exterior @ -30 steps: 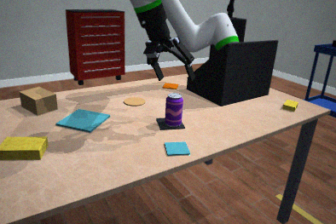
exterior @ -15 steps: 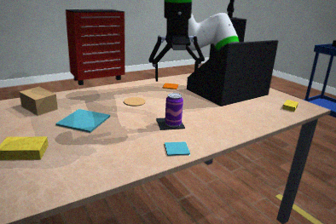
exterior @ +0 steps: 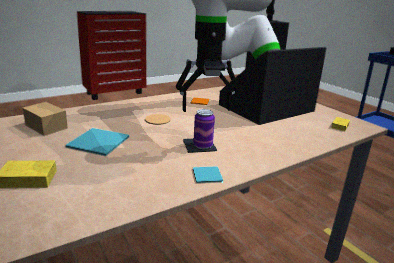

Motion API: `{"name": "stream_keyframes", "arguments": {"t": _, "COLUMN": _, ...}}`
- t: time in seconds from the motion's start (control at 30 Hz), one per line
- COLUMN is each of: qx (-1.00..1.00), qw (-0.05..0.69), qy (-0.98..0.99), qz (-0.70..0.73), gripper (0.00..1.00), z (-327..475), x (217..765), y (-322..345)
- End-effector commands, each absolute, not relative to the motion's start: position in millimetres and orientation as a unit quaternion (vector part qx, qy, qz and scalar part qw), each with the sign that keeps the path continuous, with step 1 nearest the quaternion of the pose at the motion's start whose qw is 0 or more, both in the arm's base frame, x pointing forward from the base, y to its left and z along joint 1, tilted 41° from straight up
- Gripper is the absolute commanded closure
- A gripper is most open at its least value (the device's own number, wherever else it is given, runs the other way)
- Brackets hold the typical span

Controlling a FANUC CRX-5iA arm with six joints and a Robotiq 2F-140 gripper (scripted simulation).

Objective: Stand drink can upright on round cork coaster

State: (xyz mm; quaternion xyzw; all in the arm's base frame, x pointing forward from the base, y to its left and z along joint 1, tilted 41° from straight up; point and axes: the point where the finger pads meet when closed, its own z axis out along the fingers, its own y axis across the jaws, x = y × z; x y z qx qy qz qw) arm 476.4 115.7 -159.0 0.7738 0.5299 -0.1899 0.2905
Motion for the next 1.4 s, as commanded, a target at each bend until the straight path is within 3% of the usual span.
{"name": "stream_keyframes", "arguments": {"t": 0.0, "qx": 0.774, "qw": 0.291, "qy": 0.531, "qz": -0.186, "gripper": 0.00, "z": -191.5, "x": 480.5, "y": 90.8}}
{"name": "stream_keyframes", "arguments": {"t": 0.37, "qx": 0.774, "qw": 0.291, "qy": 0.531, "qz": -0.186, "gripper": 0.00, "z": -191.5, "x": 480.5, "y": 90.8}}
{"name": "stream_keyframes", "arguments": {"t": 0.4, "qx": 0.774, "qw": 0.291, "qy": 0.531, "qz": -0.186, "gripper": 0.90, "z": -191.5, "x": 480.5, "y": 90.8}}
{"name": "stream_keyframes", "arguments": {"t": 1.37, "qx": 0.774, "qw": 0.291, "qy": 0.531, "qz": -0.186, "gripper": 0.90, "z": -191.5, "x": 480.5, "y": 90.8}}
